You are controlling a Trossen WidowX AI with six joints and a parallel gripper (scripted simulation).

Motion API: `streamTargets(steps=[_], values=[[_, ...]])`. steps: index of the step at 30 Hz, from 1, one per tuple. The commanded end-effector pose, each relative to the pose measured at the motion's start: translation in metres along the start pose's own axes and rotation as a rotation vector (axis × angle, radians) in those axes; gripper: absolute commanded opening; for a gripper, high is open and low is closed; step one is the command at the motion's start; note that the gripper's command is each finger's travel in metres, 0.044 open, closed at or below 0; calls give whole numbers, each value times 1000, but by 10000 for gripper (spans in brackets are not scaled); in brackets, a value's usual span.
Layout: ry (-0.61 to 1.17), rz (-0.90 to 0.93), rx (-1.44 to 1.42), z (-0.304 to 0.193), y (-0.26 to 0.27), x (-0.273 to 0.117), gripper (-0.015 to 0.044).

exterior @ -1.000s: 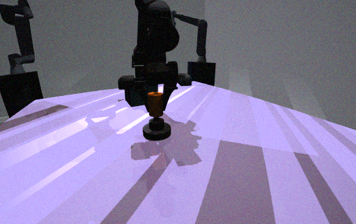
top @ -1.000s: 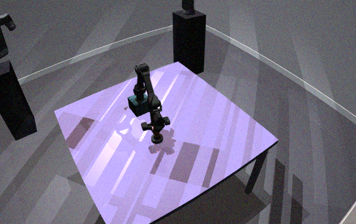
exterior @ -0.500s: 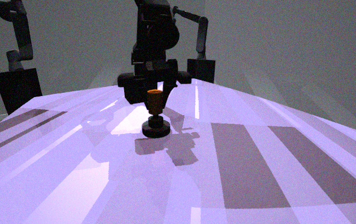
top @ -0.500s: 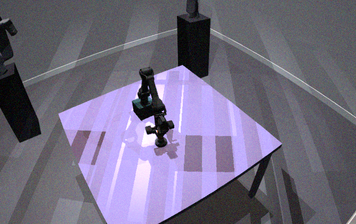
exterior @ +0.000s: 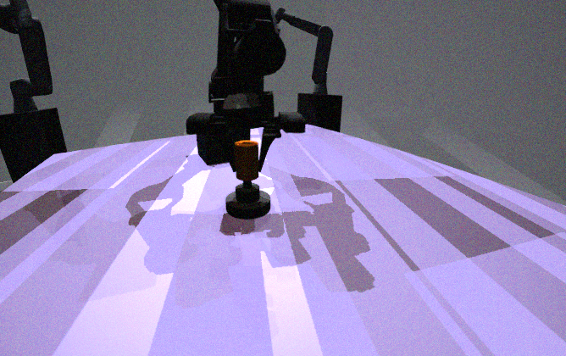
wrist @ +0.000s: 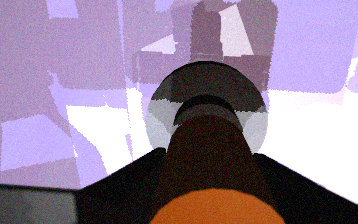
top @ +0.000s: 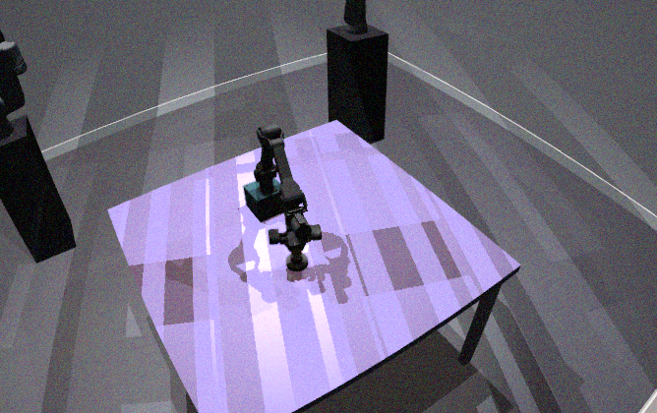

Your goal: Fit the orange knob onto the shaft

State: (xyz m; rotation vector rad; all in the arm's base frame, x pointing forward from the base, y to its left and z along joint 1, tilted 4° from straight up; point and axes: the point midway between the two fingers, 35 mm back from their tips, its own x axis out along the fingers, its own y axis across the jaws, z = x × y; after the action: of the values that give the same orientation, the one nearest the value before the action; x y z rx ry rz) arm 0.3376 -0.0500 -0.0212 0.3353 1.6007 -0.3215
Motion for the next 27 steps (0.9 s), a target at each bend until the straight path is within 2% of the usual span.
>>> streamTargets(steps=[1, 15, 22, 27], values=[[-5, 1, 18, 2, 0, 1, 0], [-5, 1, 18, 0, 0, 3, 0], [-5, 1, 217, -4, -1, -1, 0], [-5, 1, 227, -4, -1, -2, 0]])
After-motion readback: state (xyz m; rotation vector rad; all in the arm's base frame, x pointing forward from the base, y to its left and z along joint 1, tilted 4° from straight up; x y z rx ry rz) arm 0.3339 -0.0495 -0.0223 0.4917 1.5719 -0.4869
